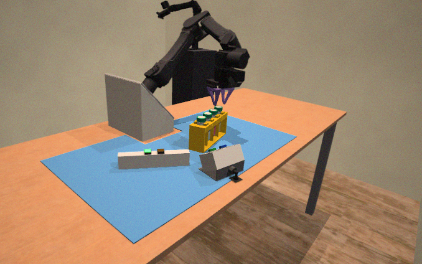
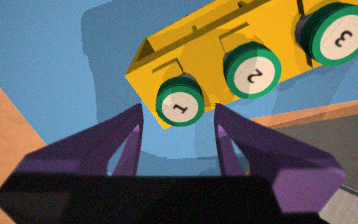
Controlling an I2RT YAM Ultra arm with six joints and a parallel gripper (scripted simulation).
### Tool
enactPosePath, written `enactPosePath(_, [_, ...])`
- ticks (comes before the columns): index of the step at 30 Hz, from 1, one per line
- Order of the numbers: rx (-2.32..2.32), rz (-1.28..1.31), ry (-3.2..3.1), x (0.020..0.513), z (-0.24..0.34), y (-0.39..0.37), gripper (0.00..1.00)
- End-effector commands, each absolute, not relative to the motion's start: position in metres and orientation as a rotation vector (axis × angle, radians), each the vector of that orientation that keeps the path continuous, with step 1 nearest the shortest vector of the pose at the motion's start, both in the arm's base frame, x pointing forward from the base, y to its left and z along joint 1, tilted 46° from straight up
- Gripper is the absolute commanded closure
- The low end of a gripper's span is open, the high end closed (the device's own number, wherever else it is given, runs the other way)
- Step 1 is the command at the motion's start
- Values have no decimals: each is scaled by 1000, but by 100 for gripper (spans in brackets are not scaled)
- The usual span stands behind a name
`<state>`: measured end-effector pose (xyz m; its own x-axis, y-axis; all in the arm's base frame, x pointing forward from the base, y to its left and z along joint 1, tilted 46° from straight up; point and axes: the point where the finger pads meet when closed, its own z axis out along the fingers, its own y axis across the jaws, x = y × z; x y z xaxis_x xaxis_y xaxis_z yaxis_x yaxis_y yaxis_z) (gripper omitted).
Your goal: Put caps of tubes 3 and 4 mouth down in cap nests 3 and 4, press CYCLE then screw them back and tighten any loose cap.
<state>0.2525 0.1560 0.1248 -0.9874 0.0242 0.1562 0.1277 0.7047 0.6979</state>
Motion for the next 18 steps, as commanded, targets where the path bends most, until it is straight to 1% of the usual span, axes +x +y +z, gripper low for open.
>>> enactPosePath(1, [-120,-1152,-2776,253,134,146,51])
enactPosePath(10, [-120,-1152,-2776,254,143,137,51])
enactPosePath(14, [308,-1211,-2863,265,120,116,51])
enactPosePath(18, [308,-1211,-2864,272,107,104,51])
